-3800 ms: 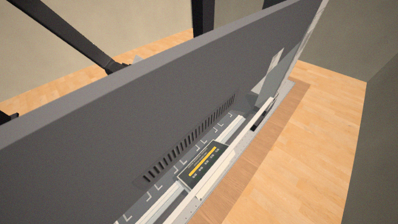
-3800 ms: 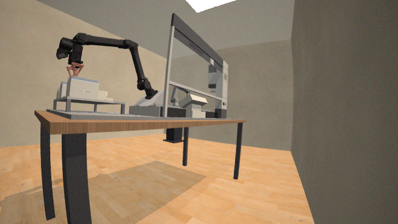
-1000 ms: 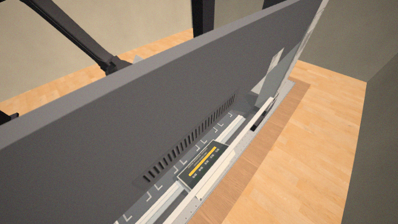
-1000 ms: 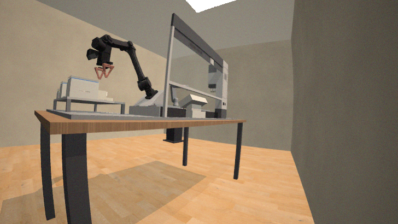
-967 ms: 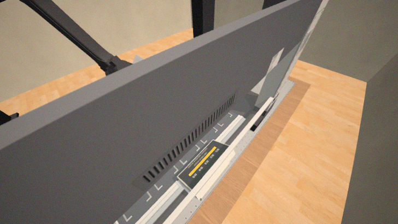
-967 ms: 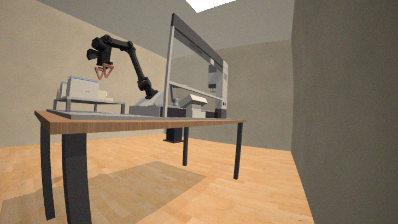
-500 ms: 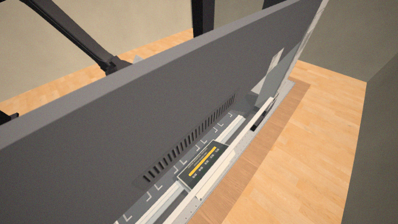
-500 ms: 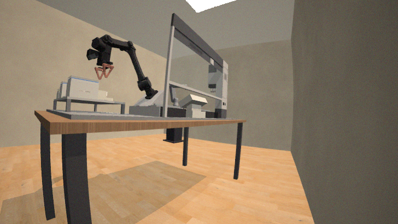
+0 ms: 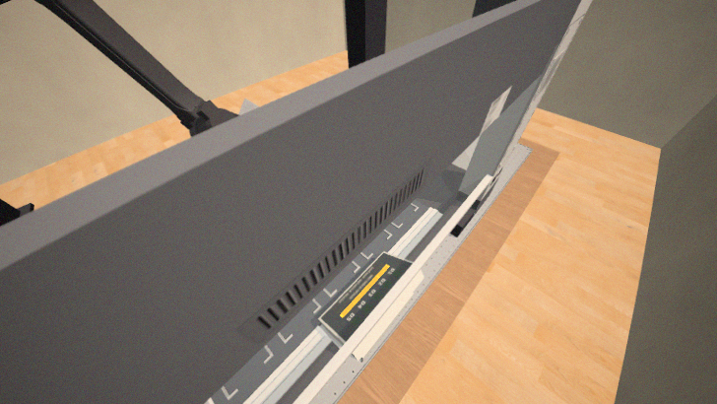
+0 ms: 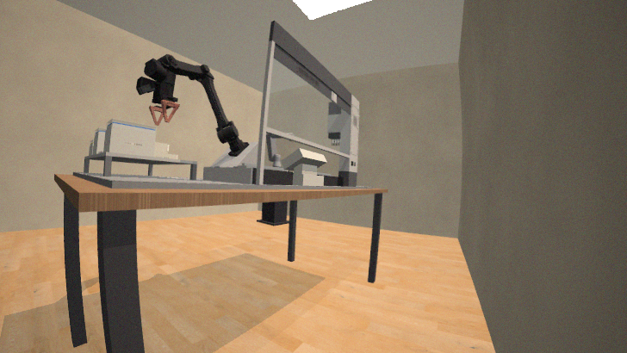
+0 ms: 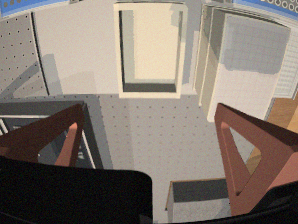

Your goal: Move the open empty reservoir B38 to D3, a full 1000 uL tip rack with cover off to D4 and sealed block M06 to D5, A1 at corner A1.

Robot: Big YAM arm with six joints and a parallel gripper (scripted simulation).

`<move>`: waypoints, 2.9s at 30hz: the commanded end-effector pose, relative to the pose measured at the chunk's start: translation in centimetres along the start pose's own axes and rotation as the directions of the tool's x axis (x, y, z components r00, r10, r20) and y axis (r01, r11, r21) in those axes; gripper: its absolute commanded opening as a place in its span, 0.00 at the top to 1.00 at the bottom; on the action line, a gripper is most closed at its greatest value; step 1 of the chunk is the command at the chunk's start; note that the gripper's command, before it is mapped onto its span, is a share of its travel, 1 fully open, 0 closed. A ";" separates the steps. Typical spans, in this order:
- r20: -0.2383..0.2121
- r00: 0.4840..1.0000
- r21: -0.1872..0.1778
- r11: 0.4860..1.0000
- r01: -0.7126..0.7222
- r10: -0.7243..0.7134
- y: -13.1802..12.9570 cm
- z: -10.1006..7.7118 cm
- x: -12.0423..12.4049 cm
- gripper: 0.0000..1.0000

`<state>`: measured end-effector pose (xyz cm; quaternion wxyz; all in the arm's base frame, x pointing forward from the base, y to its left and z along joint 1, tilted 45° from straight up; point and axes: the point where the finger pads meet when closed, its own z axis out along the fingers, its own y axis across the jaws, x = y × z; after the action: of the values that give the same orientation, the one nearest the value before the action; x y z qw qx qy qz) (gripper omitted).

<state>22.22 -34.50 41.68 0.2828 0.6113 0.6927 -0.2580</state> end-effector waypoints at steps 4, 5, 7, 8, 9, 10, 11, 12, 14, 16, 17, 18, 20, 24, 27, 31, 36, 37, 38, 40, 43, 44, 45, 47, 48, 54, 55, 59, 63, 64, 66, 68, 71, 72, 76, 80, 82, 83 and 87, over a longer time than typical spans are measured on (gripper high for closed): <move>0.049 0.998 -0.017 0.999 -0.033 0.033 -1.9 -1.6 -0.8 0.00; 0.050 0.998 -0.016 0.999 -0.032 0.033 -2.4 -1.6 -0.8 0.00; 0.051 0.998 -0.016 0.999 -0.031 0.032 -3.4 -1.7 -0.8 0.00; 0.051 0.998 -0.015 0.999 -0.031 0.032 -3.9 -1.7 -0.7 0.00; 0.052 0.998 -0.015 0.999 -0.031 0.031 -4.4 -1.7 -0.7 0.00; 0.052 0.998 -0.014 0.999 -0.030 0.031 -4.8 -1.7 -0.7 0.00; 0.053 0.998 -0.014 0.999 -0.030 0.030 -5.3 -1.7 -0.7 0.00; 0.053 0.998 -0.013 0.999 -0.029 0.030 -5.8 -1.7 -0.7 0.00; 0.054 0.998 -0.012 1.000 -0.028 0.029 -6.8 -1.7 -0.7 0.00; 0.055 0.998 -0.011 1.000 -0.027 0.028 -7.8 -1.7 -0.6 0.00; 0.056 0.998 -0.011 1.000 -0.027 0.027 -8.3 -1.7 -0.6 0.00; 0.056 0.998 -0.010 1.000 -0.026 0.027 -8.8 -1.7 -0.6 0.00; 0.056 0.998 -0.010 1.000 -0.026 0.026 -9.3 -1.7 -0.6 0.00; 0.058 0.998 -0.008 1.000 -0.024 0.024 -10.7 -1.8 -0.5 0.00; 0.059 0.998 -0.006 1.000 -0.022 0.022 -12.2 -1.8 -0.5 0.00; 0.060 0.998 -0.003 1.000 -0.019 0.020 -14.2 -1.8 -0.5 0.00; 0.061 0.998 0.001 1.000 -0.016 0.016 -16.6 -1.8 -0.4 0.00; 0.061 0.998 0.001 1.000 -0.016 0.016 -16.6 -1.8 -0.4 0.00; 0.061 0.998 0.001 1.000 -0.016 0.016 -16.6 -1.8 -0.4 0.00; 0.069 0.998 0.002 1.000 -0.015 0.014 -17.6 -2.1 -0.7 0.00; 0.065 0.998 0.005 1.000 -0.012 0.012 -19.0 -2.0 -0.5 0.00; 0.067 0.998 0.006 1.000 -0.011 0.011 -19.5 -2.1 -0.5 0.00; 0.070 0.997 0.007 1.000 -0.011 0.010 -20.0 -2.2 -0.7 0.00; 0.080 0.997 0.010 1.000 -0.008 0.008 -21.0 -2.5 -1.1 0.00; 0.078 0.997 0.011 1.000 -0.008 0.007 -21.5 -2.4 -1.4 0.00; 0.057 0.998 0.004 1.000 -0.012 0.011 -21.8 -2.0 -1.1 0.00; 0.057 0.998 0.004 1.000 -0.012 0.011 -21.8 -2.0 -1.1 0.00; 0.057 0.998 0.004 1.000 -0.012 0.011 -21.8 -2.0 -1.1 0.00; 0.058 0.998 0.004 1.000 -0.012 0.011 -21.8 -2.0 -1.1 0.00; 0.058 0.998 0.004 1.000 -0.012 0.011 -21.8 -2.0 -1.1 0.00; 0.058 0.998 0.004 1.000 -0.012 0.011 -21.8 -2.0 -1.1 0.00; 0.058 0.998 0.004 1.000 -0.012 0.011 -21.8 -2.0 -1.1 0.00; 0.058 0.998 0.004 1.000 -0.012 0.011 -21.8 -2.0 -1.1 0.00; 0.058 0.998 0.004 1.000 -0.012 0.011 -21.8 -2.0 -1.1 0.00; 0.058 0.998 0.004 1.000 -0.012 0.011 -21.8 -2.0 -1.1 0.00; 0.058 0.998 0.004 1.000 -0.012 0.011 -21.8 -2.0 -1.1 0.00; 0.058 0.998 0.004 1.000 -0.012 0.011 -21.8 -2.0 -1.1 0.00; 0.058 0.998 0.004 1.000 -0.012 0.011 -21.8 -2.0 -1.1 0.00; 0.076 0.997 -0.003 1.000 -0.016 0.016 -19.9 -2.4 -0.9 0.00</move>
<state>0.71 -36.63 41.65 0.2823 0.6212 0.6832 -0.2602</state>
